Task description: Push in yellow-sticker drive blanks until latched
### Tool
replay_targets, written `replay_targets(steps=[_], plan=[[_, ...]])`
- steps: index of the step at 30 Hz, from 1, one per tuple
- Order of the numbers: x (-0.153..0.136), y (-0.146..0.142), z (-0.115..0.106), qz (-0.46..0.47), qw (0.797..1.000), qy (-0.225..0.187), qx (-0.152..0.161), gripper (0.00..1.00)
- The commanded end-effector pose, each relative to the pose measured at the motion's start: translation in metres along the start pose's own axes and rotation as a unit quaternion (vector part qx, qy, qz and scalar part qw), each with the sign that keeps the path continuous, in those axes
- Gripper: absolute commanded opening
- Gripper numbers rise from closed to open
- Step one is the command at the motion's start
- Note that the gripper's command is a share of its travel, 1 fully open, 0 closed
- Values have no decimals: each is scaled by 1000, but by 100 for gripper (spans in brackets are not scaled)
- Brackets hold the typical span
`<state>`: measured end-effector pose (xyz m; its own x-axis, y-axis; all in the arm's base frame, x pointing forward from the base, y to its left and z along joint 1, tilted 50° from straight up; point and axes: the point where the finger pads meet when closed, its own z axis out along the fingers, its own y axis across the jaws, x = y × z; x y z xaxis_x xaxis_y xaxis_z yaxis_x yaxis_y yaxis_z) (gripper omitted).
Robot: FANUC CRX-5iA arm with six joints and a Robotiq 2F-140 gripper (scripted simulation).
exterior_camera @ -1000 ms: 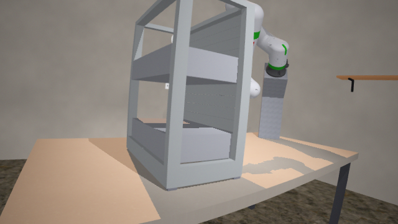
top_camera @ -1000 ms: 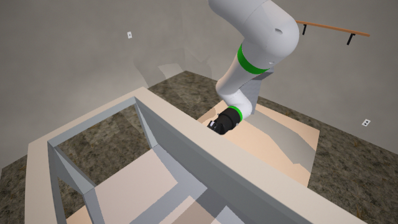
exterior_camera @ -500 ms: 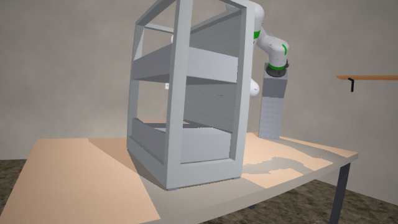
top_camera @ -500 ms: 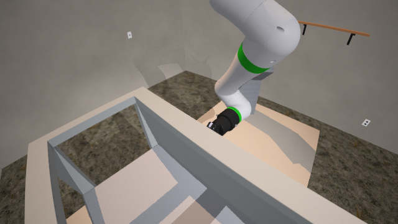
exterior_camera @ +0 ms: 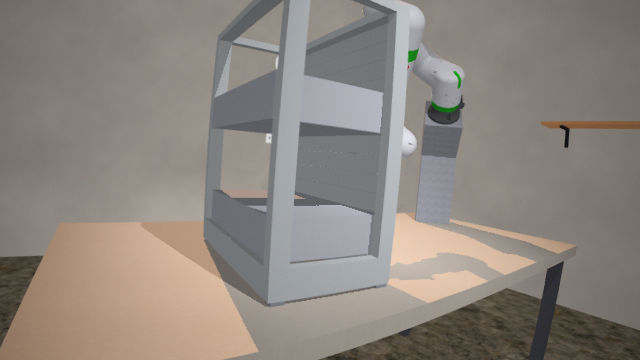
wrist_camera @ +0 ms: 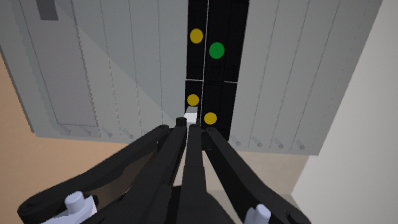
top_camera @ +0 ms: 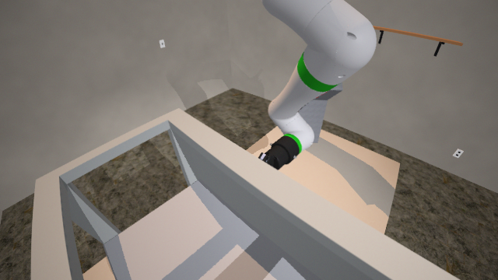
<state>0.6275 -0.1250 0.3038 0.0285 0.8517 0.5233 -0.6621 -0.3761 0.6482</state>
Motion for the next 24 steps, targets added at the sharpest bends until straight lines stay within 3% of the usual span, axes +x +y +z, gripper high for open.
replay_targets(steps=[1, 24], plan=[[0, 0, 1, 0, 1000, 0, 0, 0], [0, 0, 4, 0, 1000, 0, 0, 0]])
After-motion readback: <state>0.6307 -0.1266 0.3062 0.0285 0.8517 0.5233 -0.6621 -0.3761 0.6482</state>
